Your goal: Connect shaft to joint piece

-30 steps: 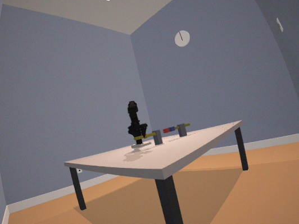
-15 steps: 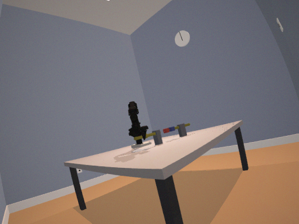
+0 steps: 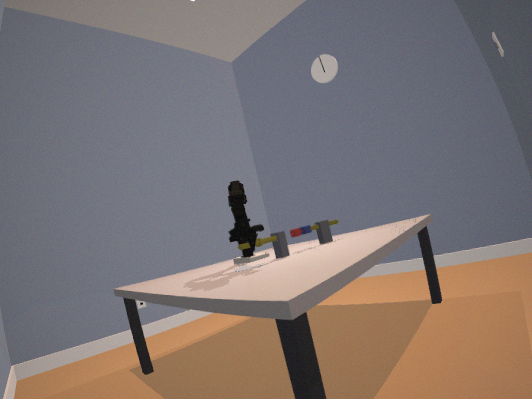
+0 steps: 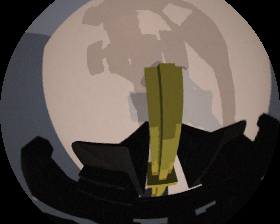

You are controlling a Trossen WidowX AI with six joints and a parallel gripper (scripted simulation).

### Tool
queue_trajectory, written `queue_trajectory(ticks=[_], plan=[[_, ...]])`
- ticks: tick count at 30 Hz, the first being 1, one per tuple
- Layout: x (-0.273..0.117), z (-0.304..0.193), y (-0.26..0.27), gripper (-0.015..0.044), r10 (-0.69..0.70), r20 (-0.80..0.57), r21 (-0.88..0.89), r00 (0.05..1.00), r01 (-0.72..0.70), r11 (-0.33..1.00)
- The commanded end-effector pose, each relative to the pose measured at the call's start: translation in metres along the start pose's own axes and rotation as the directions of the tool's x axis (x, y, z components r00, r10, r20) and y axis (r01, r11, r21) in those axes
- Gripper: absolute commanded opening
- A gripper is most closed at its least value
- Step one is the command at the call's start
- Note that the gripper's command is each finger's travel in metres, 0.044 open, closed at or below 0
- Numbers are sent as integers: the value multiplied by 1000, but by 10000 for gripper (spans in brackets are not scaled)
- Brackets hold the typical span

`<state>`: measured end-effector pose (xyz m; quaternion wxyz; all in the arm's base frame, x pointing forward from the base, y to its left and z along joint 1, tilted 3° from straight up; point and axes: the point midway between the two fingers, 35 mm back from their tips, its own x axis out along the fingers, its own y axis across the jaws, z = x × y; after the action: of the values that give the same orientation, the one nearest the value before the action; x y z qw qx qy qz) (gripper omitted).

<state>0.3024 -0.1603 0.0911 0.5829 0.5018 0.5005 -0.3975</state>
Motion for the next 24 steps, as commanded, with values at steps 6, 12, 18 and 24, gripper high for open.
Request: queue_trajectory(ticks=[6,12,18,24], plan=[[1,1,-1,95,-6,4,5,1000,5,1000],[1,1,-1,67,-6,4,5,1000,5,1000],[0,0,-1,67,-4,1,1,1000,4,1000],[0,0,-1,67,-4,1,1,1000,4,1000]])
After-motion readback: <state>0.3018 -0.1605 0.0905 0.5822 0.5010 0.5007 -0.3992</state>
